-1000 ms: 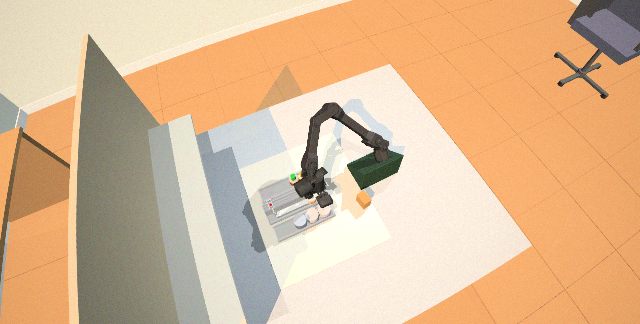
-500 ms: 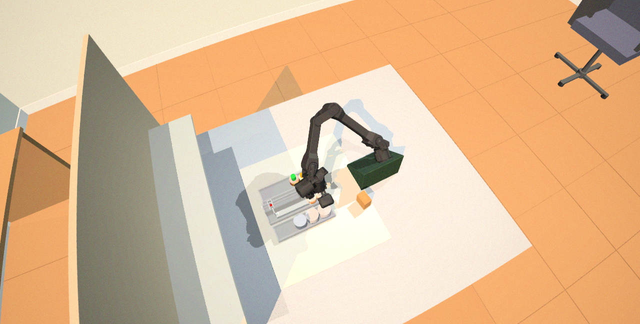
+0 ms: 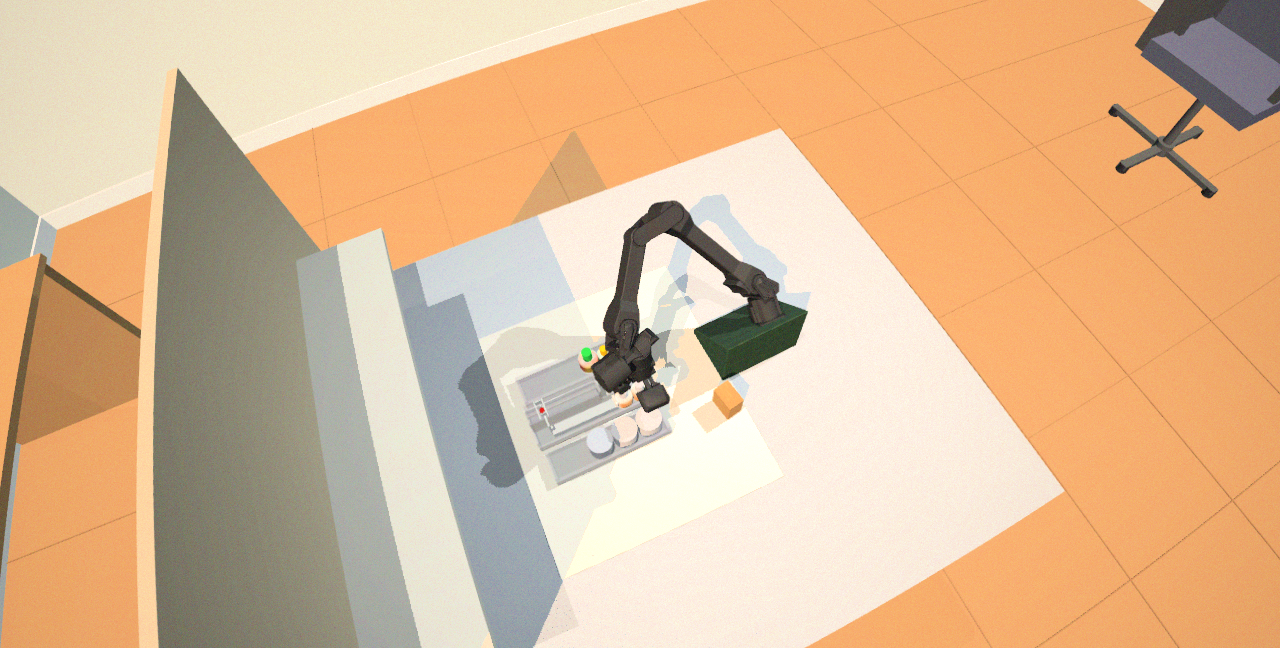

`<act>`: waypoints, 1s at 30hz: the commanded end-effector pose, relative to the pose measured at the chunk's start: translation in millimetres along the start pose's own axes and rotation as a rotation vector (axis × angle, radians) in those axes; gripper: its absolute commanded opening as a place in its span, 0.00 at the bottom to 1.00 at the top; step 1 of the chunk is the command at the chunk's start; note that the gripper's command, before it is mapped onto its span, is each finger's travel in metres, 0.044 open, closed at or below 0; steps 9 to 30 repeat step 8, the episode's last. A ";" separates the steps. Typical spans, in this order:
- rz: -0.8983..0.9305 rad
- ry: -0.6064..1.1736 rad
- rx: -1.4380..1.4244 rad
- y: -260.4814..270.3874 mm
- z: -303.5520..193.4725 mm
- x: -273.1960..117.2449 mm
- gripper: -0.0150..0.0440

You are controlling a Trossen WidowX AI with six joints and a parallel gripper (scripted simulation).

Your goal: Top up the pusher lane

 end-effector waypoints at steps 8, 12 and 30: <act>0.005 0.003 0.001 3.4 -35.1 -1.3 0.76; 0.005 0.003 0.001 3.4 -35.1 -1.3 0.76; 0.005 0.003 0.001 3.4 -35.1 -1.3 0.76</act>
Point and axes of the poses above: the point midway between the two fingers, 35 mm back from their tips, its own x axis out along the fingers, its own y axis across the jaws, z = x × y, the point moved 5 cm from there along -x, back along the fingers, and after that the axes turned 4 degrees about -x, right-handed, at the moved point
